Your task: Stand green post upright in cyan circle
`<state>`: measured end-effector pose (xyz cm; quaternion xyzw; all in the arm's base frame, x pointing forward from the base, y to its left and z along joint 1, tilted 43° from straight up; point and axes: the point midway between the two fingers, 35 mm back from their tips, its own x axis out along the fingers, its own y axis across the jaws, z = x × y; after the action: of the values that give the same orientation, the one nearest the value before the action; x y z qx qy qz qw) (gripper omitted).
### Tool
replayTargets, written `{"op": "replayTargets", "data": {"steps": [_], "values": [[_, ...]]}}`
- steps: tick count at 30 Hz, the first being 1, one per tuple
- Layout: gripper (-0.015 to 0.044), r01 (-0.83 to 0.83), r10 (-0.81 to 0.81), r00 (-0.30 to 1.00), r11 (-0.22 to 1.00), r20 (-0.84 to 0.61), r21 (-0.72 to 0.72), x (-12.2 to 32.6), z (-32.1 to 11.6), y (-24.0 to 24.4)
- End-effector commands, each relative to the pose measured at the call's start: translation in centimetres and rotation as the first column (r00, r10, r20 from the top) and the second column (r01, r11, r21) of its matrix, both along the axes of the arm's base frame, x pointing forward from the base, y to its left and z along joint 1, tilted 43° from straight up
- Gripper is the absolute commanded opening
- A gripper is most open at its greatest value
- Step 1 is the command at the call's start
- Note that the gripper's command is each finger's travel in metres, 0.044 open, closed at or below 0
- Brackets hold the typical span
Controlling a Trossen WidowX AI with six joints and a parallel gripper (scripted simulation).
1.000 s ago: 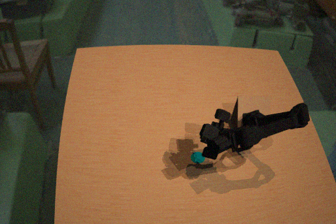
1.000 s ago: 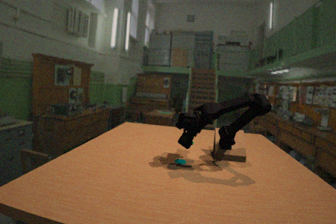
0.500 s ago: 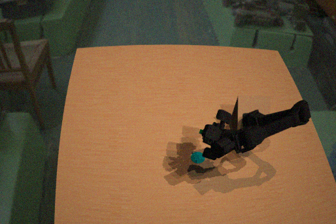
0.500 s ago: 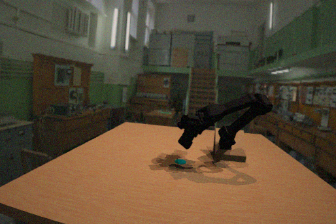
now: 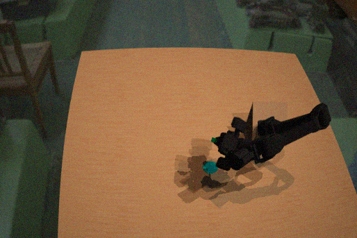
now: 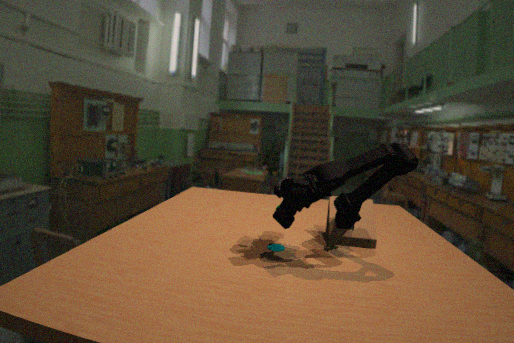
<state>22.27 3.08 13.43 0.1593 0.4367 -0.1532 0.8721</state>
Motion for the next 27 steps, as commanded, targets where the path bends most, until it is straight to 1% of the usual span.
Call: {"op": "replayTargets", "data": {"steps": [1,27], "values": [[0.0023,0.013,-0.013,1.000,1.000,0.019,-0.004,-0.07,-0.12,-0.05],[0.0023,0.081,-0.082,0.978,0.997,0.190,0.012,0.02,0.71,0.13]]}}
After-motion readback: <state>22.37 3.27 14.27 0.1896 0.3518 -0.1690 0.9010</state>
